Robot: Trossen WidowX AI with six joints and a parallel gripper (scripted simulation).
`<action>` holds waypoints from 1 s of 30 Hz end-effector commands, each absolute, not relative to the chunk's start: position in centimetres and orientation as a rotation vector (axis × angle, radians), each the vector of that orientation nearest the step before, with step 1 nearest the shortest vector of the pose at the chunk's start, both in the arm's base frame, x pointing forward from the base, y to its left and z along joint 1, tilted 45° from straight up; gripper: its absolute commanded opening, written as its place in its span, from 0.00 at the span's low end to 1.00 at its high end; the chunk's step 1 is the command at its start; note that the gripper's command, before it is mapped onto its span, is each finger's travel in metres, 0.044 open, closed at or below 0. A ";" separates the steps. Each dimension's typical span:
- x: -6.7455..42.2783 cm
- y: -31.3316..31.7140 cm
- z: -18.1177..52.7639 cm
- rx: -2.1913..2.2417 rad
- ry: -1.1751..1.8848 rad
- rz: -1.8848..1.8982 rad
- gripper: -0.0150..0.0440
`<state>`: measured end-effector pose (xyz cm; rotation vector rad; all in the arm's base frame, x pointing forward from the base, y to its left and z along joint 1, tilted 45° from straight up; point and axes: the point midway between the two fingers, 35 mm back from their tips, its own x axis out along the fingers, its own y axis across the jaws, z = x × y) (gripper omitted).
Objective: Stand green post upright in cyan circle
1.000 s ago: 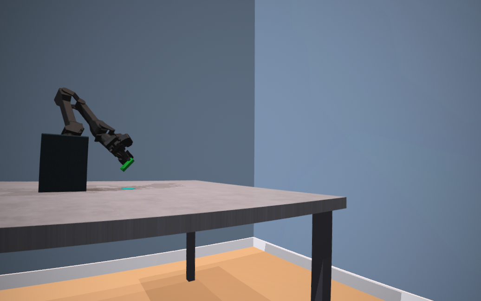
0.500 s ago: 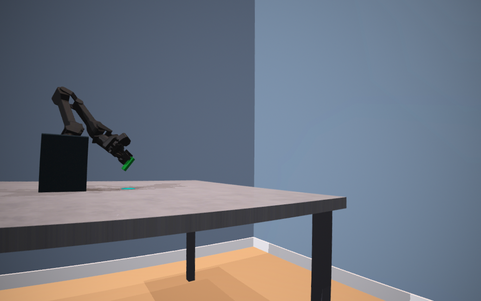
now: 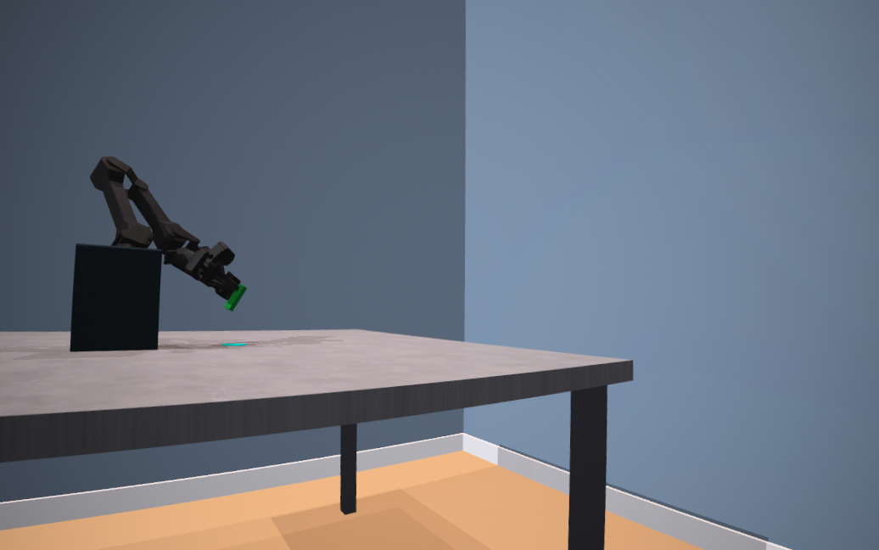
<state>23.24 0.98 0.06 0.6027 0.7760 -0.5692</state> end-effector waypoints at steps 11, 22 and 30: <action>23.1 1.0 0.6 0.649 0.676 -0.578 0.29; 23.0 1.1 1.1 0.691 0.598 -0.580 0.29; 22.8 1.1 1.5 0.725 0.542 -0.578 0.29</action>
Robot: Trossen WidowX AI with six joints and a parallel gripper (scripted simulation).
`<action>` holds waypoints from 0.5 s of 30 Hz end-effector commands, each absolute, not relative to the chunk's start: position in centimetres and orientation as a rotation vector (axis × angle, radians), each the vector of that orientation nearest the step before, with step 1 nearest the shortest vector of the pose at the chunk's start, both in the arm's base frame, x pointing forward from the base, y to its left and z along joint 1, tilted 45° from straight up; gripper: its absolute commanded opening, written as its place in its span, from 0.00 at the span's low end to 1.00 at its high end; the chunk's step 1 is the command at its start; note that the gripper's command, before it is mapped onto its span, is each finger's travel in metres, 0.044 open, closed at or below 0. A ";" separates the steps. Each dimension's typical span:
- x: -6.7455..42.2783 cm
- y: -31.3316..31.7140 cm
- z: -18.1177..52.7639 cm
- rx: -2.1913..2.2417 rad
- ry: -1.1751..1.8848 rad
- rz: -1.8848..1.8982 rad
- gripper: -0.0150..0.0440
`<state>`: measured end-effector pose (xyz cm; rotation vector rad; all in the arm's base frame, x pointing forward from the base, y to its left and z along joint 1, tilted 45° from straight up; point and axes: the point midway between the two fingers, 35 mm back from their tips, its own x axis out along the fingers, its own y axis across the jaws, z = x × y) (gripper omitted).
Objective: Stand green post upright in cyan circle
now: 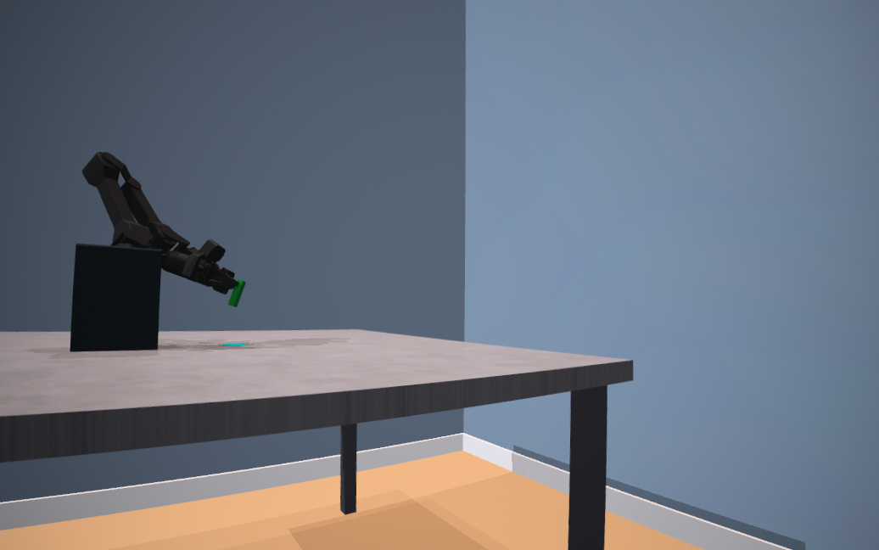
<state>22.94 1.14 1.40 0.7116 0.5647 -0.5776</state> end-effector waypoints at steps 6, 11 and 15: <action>22.7 1.1 1.8 0.752 0.500 -0.577 0.29; 22.6 1.2 2.0 0.776 0.466 -0.574 0.29; 22.5 1.2 2.2 0.795 0.438 -0.572 0.29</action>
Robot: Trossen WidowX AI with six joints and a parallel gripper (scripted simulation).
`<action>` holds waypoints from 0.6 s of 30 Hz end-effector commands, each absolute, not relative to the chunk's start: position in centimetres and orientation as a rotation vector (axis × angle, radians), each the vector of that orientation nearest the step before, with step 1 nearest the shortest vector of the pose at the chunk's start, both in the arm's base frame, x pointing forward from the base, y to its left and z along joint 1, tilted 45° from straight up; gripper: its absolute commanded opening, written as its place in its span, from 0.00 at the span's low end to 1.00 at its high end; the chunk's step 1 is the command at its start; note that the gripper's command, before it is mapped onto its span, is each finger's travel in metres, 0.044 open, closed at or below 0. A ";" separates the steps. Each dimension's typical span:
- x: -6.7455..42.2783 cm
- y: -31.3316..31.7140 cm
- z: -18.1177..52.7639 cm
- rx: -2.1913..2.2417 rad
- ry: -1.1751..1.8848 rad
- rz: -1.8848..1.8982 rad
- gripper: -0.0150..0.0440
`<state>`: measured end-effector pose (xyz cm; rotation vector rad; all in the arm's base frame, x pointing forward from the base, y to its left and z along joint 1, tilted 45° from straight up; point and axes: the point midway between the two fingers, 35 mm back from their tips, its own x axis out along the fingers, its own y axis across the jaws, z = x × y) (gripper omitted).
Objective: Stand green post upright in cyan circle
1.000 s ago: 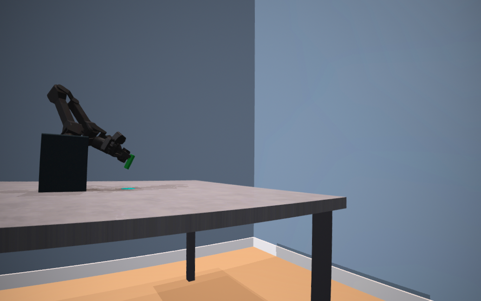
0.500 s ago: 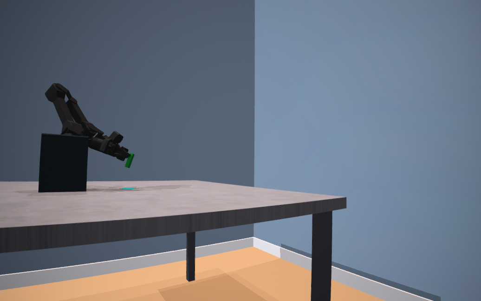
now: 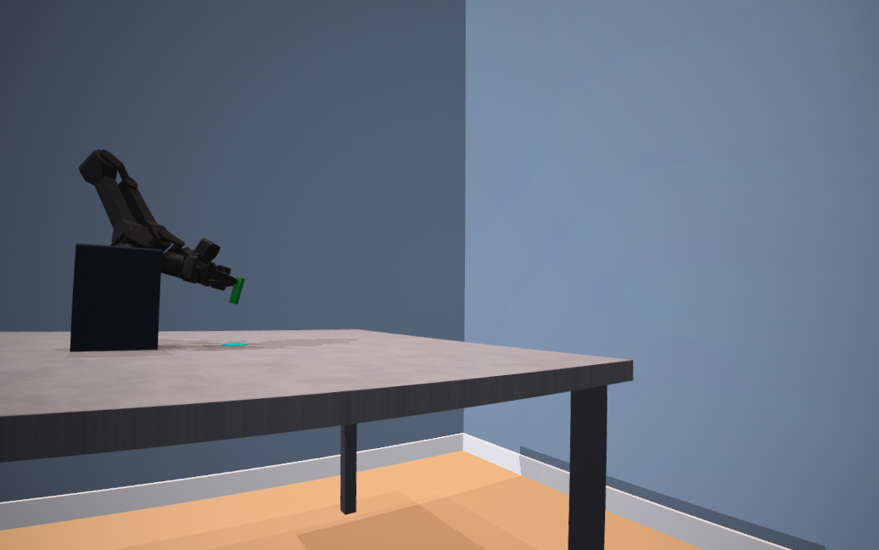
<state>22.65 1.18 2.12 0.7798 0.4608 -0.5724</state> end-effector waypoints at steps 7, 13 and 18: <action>22.3 1.2 2.6 0.831 0.391 -0.567 0.29; 22.2 1.1 2.9 0.863 0.350 -0.562 0.29; 22.0 1.1 3.1 0.890 0.318 -0.557 0.29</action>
